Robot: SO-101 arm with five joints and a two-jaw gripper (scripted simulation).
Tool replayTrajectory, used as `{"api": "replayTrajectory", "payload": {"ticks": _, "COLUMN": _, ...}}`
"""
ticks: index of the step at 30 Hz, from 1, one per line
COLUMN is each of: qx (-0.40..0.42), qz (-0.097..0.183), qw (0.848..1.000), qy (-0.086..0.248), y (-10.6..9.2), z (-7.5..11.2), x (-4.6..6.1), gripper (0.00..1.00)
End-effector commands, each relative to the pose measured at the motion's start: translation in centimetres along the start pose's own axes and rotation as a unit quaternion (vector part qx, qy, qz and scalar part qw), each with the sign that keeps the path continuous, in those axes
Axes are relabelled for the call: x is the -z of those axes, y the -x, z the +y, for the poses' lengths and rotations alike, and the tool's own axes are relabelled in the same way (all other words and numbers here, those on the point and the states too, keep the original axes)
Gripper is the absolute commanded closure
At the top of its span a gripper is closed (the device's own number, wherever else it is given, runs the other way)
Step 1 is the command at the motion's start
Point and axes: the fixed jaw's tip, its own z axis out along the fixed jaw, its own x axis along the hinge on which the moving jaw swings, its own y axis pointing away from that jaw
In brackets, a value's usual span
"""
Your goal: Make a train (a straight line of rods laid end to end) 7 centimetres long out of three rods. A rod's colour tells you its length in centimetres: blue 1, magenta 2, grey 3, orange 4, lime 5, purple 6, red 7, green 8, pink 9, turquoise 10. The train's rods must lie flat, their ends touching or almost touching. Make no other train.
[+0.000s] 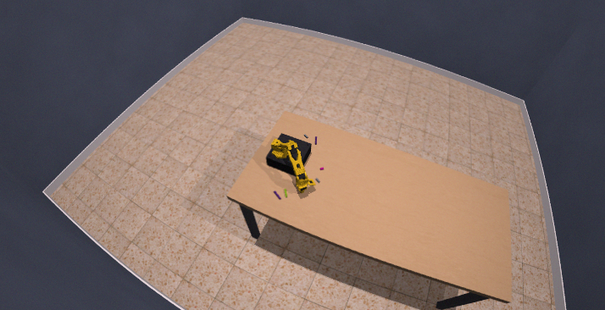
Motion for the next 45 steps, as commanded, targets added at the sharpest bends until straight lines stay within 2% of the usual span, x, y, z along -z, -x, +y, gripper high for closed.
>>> {"api": "replayTrajectory", "payload": {"ticks": 1, "qx": 0.0, "qz": -0.001, "qw": 1.0, "qy": 0.008, "y": -0.21, "z": 0.39, "x": -0.49, "gripper": 0.91}}
{"api": "replayTrajectory", "payload": {"ticks": 17, "qx": 0.0, "qz": -0.001, "qw": 1.0, "qy": 0.008, "y": -0.21, "z": 0.39, "x": -0.49, "gripper": 0.83}}
{"api": "replayTrajectory", "payload": {"ticks": 45, "qx": 0.0, "qz": -0.001, "qw": 1.0, "qy": 0.008, "y": -0.2, "z": 1.19, "x": -0.17, "gripper": 0.83}}
